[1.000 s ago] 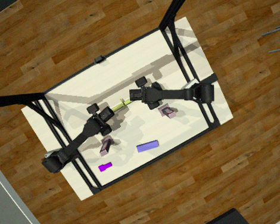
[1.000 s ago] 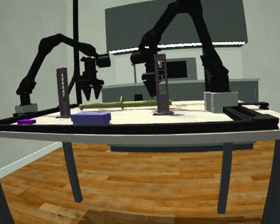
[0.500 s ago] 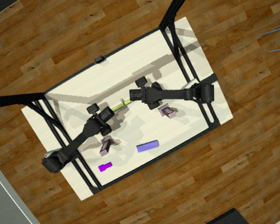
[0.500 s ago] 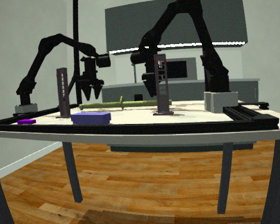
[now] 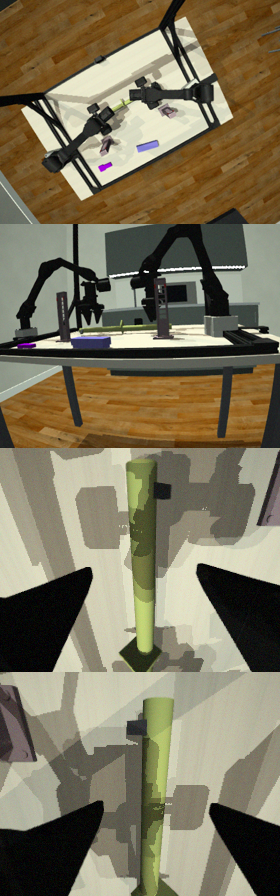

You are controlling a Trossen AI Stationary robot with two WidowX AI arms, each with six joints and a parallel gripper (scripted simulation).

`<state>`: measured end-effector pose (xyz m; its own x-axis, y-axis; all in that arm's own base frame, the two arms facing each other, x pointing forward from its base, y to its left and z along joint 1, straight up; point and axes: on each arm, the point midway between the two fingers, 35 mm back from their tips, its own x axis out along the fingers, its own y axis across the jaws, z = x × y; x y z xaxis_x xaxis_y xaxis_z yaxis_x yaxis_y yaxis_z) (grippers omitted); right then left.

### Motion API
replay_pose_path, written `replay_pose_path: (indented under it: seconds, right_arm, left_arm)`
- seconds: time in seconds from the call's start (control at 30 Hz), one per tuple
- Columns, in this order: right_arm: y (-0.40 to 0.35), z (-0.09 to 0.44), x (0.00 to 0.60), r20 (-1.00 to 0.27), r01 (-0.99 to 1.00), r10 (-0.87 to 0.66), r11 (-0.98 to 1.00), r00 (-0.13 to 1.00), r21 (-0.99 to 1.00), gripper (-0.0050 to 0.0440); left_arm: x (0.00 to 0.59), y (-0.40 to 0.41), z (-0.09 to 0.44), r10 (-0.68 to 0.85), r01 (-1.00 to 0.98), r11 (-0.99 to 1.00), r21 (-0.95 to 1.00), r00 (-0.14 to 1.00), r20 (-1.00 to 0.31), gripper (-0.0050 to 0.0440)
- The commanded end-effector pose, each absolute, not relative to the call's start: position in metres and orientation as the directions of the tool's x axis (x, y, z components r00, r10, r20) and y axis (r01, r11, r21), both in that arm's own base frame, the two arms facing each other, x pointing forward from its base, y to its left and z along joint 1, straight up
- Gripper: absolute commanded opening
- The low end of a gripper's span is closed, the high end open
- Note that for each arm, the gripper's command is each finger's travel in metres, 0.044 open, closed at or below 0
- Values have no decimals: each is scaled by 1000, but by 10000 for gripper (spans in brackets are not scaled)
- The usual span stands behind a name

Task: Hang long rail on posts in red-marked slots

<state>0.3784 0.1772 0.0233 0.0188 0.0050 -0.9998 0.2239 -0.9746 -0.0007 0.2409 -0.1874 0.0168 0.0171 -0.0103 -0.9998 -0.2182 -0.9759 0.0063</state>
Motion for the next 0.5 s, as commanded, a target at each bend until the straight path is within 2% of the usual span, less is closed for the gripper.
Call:
replay_pose_path:
  seconds: [0.0, 0.47]
  right_arm:
    - [176, 17, 377, -1000, 224, 1, -975, 10, 1, 440]
    - [176, -7, 375, -1000, 224, 1, -975, 10, 1, 440]
  left_arm:
    - [239, -186, 10, -3, -218, -976, 2, 8, -1000, 440]
    - [238, -186, -12, -3, -218, -976, 1, 8, -1000, 440]
